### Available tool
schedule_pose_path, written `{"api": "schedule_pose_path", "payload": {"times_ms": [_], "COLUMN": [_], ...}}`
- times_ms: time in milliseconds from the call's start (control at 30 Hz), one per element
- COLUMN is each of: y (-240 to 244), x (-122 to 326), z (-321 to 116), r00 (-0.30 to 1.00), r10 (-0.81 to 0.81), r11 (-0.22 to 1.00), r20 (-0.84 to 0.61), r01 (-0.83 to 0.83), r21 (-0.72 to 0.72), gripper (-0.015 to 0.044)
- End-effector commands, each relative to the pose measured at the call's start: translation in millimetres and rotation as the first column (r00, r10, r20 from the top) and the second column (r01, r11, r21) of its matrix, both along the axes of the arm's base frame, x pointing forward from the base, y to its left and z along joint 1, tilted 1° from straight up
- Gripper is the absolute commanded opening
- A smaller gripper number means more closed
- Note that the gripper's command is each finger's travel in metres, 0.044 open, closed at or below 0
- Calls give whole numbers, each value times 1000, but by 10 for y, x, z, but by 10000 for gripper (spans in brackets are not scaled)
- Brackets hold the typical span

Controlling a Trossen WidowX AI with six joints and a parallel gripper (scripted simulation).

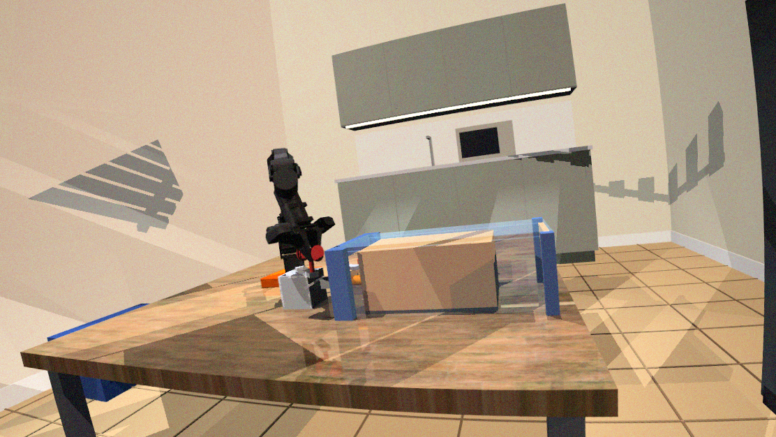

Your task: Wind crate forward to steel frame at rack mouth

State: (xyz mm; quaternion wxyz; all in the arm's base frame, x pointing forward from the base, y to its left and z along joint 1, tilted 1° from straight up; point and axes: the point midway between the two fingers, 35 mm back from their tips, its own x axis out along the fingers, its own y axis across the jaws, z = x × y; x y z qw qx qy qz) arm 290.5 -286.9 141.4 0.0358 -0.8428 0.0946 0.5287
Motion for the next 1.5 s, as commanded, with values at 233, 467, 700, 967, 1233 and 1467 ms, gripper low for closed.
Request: {"api": "schedule_pose_path", "payload": {"times_ms": [233,467,700,967,1233,1467], "y": [291,365,444,533,622,698], "x": [132,150,162,169,167,160], "z": [-17,-18,-19,-20,-21,-22], "r00": [999,999,999,999,999,999], "r10": [38,38,38,38,38,38], "r11": [999,999,999,999,999,999], "r20": [12,12,13,13,13,13], "r01": [-39,-39,-39,-39,-39,-39], "r21": [35,36,36,37,38,38], "gripper": [0,0,0,0,0,0]}}
